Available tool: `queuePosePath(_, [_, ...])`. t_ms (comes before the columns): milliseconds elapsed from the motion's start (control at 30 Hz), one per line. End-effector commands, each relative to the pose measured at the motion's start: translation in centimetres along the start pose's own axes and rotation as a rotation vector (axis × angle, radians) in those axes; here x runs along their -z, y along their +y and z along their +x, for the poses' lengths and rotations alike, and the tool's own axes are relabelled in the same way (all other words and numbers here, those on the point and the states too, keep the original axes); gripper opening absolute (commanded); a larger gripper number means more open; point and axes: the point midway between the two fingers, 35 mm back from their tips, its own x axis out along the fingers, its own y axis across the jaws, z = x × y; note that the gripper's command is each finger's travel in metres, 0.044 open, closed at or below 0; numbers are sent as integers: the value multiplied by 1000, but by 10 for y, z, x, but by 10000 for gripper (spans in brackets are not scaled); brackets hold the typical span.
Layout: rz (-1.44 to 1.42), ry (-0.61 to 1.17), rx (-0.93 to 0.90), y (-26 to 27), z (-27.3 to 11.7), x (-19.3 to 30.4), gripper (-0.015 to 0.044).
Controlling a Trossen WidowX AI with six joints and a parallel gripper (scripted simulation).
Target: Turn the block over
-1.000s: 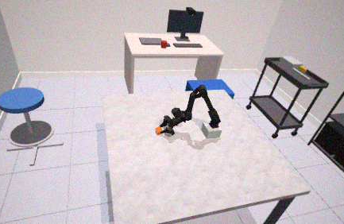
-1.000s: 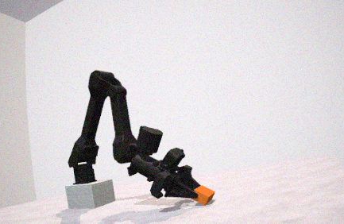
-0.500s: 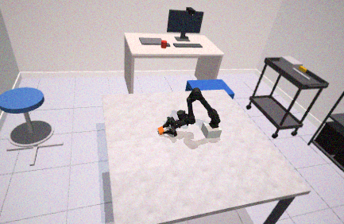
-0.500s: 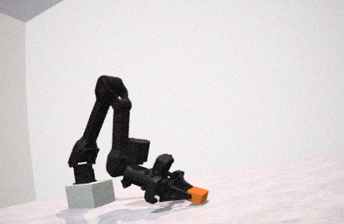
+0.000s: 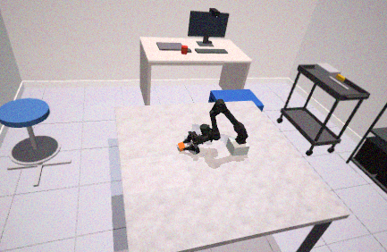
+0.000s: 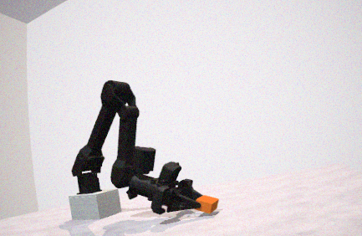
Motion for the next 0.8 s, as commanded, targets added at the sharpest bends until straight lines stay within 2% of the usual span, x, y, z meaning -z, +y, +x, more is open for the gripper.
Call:
queuePosePath(0, [3,-1,-5,1,0,0,26])
queuePosePath(533, [3,-1,-5,1,0,0,440])
queuePosePath(767, [3,-1,-5,1,0,0,440])
